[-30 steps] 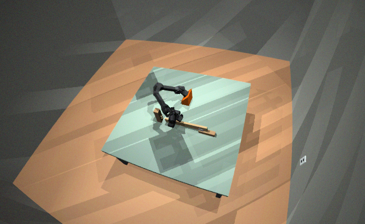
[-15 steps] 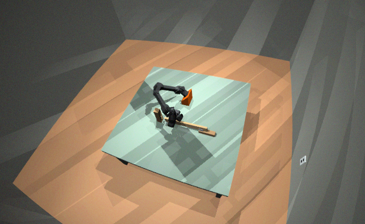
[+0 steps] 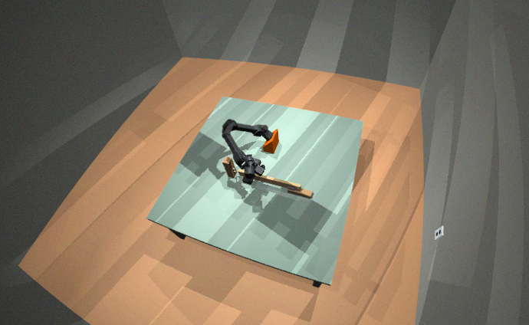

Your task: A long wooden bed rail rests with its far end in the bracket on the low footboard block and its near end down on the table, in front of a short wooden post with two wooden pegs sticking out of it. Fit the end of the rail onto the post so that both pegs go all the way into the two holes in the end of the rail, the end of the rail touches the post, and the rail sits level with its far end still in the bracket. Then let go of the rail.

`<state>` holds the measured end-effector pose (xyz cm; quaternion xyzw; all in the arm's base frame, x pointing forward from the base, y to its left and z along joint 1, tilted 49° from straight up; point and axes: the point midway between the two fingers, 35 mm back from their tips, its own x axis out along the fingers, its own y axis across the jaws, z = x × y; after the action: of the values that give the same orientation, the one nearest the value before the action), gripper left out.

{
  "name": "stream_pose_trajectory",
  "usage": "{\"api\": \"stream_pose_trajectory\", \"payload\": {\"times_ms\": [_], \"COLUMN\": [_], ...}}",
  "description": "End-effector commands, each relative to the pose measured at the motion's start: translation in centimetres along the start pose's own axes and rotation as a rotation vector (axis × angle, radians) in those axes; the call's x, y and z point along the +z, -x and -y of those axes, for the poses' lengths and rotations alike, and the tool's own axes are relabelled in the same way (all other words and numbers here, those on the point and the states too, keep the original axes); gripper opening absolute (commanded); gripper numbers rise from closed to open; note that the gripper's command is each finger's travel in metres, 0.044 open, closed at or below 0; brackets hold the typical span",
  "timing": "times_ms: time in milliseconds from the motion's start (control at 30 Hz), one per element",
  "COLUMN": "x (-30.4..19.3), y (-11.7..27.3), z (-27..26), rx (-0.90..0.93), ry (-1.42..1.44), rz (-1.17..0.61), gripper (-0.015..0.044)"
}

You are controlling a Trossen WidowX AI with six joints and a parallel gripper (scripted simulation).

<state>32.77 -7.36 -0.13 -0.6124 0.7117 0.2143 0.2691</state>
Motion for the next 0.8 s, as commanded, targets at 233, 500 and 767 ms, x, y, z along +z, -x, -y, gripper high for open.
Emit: {"api": "stream_pose_trajectory", "payload": {"times_ms": [233,500,767], "x": [0.30,0.30,0.30], "y": [0.99,1.39,1.45], "z": [0.21,0.20,0.19], "rx": [-0.007,-0.007,-0.007], "ry": [-0.001,-0.001,-0.001], "rz": [0.015,0.016,0.016], "gripper": [0.0000,0.0000,0.0000]}}
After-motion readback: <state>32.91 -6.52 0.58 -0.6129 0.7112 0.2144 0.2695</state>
